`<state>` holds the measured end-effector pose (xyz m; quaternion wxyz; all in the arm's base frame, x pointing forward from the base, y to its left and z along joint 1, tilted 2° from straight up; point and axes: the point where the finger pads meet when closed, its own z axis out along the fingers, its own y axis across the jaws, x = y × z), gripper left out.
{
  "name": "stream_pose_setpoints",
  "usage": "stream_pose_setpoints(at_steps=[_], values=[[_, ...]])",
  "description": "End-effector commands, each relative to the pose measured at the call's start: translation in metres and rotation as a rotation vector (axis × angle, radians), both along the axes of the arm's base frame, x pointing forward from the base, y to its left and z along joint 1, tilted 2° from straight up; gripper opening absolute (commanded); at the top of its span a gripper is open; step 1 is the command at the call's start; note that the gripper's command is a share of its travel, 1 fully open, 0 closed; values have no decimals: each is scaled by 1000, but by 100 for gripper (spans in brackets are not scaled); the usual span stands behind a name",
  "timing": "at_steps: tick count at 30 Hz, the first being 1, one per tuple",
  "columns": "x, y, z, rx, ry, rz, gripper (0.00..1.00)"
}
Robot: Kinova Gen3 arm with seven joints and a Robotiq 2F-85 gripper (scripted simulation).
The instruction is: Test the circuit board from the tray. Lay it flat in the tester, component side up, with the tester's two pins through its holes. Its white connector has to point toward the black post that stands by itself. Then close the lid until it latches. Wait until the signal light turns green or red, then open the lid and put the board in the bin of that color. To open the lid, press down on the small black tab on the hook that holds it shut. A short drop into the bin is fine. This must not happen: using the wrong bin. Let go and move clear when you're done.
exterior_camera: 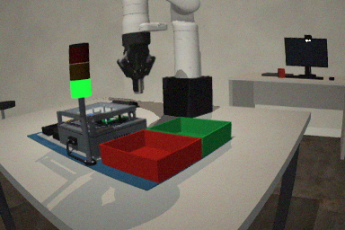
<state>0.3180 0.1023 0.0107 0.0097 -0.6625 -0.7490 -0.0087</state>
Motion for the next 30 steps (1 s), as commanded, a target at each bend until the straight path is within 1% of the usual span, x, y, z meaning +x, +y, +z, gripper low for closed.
stream_pose_setpoints(at_steps=[1, 11, 15, 22, 30], values=[[-2, 2, -1, 3, 1, 1, 0], [-2, 2, -5, 2, 1, 1, 0], [1, 2, -12, 3, -9, -2, 0], [-1, 3, -26, 2, -1, -6, 0], [-1, 3, -28, 2, 1, -1, 0]])
